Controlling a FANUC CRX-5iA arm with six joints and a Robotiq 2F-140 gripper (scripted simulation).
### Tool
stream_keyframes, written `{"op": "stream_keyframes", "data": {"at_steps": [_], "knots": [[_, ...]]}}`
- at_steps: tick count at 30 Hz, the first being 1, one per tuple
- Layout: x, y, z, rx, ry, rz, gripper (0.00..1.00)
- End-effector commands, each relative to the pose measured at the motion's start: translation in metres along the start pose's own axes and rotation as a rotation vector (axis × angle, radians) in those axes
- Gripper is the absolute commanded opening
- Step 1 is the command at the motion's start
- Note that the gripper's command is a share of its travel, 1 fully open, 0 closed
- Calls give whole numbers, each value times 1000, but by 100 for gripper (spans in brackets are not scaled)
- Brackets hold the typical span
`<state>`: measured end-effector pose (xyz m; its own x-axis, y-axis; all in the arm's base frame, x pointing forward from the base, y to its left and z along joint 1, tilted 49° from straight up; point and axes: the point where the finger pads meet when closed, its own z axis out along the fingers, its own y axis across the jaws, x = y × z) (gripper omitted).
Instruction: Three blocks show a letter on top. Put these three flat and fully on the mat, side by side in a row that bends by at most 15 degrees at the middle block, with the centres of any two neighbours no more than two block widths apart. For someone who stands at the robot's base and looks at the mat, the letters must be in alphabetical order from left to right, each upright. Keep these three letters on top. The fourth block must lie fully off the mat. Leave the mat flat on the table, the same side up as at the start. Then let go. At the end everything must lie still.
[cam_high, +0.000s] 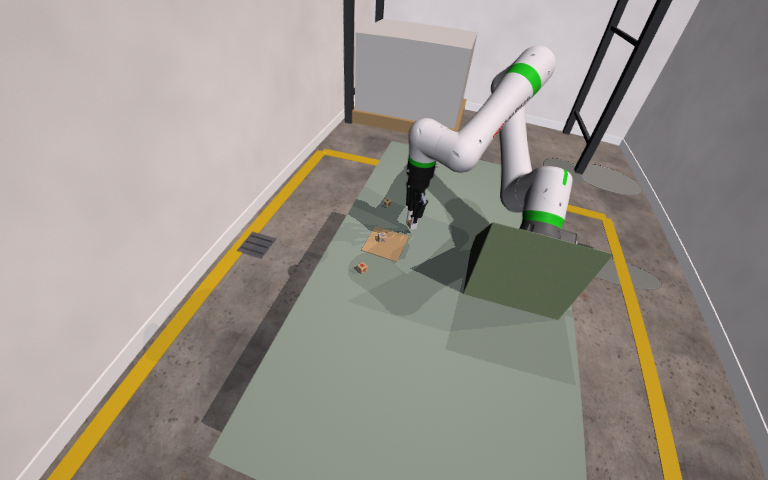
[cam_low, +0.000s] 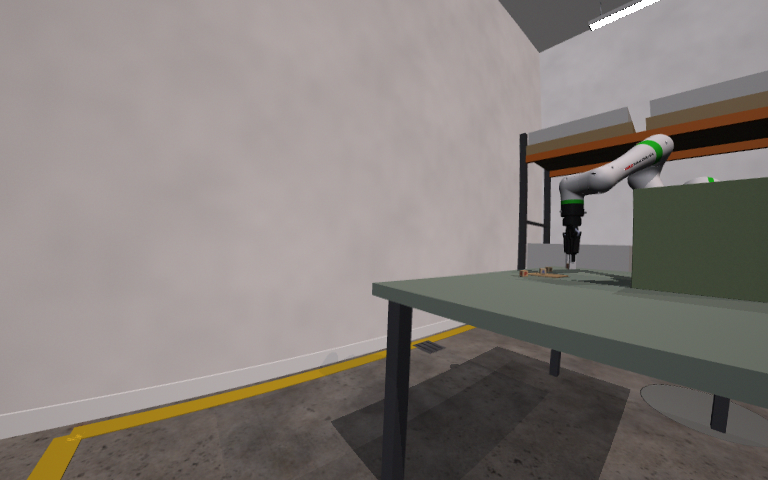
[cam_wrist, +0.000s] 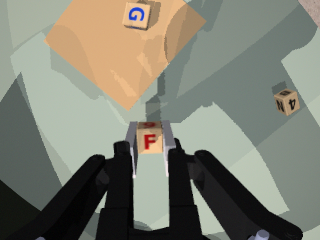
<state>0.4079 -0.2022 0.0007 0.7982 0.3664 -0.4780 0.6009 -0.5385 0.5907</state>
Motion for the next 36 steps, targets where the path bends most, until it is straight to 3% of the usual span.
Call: {"op": "stream_keyframes", "data": {"at_steps": [1, 6, 20, 23, 25, 36], "knots": [[-1, 0, -38, 1, -2, 0, 13], [0, 0, -64, 1, -2, 0, 13], [2, -1, -69, 1, -2, 14, 13], [30, -8, -72, 1, -1, 152, 13], [30, -8, -72, 1, -1, 152, 13], [88, -30, -75, 1, -1, 436, 13]]}}
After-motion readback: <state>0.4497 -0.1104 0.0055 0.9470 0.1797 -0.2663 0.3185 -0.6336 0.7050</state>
